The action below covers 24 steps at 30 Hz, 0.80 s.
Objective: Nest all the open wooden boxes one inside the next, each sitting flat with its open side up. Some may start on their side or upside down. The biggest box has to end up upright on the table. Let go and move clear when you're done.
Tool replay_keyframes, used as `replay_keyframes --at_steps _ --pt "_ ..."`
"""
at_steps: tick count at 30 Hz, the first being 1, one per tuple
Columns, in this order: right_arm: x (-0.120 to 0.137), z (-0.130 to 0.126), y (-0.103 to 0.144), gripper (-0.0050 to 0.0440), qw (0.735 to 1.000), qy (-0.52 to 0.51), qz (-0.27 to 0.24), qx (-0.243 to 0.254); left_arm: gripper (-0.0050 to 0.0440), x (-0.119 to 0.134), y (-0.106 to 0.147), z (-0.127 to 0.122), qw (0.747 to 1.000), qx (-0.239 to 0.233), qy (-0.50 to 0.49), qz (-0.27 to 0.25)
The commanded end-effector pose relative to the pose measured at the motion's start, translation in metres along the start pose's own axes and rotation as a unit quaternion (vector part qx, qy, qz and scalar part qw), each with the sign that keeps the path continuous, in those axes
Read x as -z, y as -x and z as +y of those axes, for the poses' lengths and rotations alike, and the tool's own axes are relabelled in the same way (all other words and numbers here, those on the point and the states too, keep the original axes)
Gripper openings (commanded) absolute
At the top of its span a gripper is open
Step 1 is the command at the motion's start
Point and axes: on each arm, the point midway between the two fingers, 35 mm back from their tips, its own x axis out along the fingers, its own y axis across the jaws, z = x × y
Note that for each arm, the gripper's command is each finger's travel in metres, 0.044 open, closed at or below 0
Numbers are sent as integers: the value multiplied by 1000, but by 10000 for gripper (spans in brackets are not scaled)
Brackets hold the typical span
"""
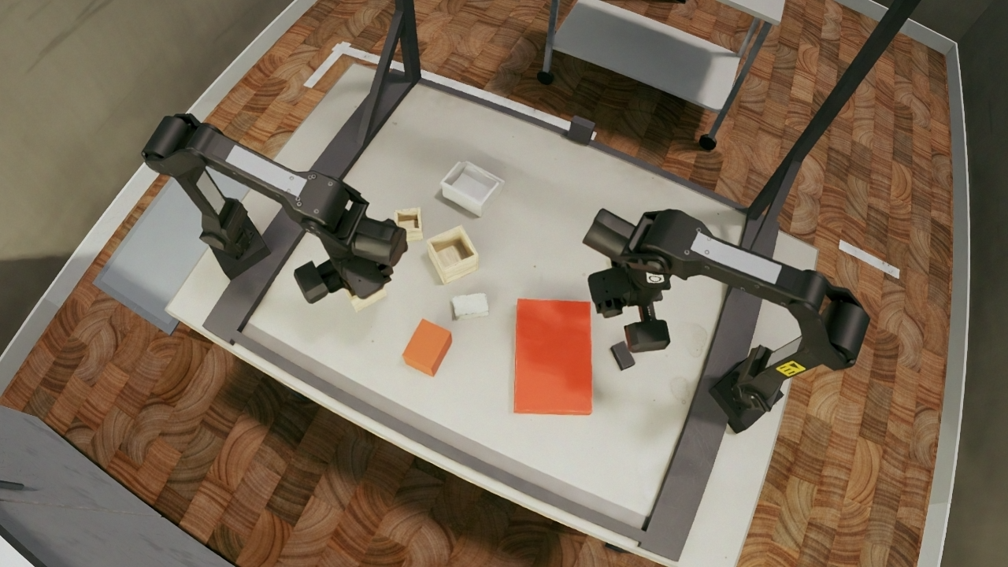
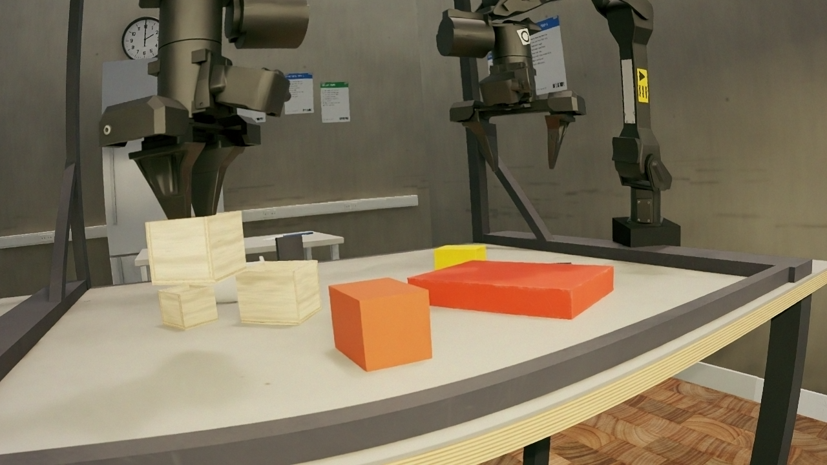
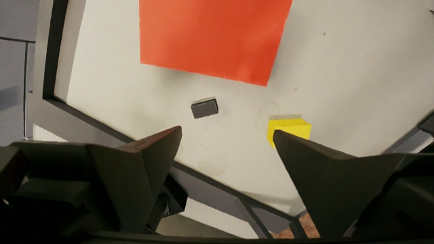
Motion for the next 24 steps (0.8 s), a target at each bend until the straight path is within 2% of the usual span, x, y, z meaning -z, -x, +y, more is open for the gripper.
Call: replay_keyframes --at_steps 1,24 --pt "-8 17 7 263 1000 -1 -4 -2 400 -1 6 0 1000 7 3 -8" --pt "-21 97 22 263 1000 -2 -3 -3 400 -1 6 0 1000 7 3 -8"
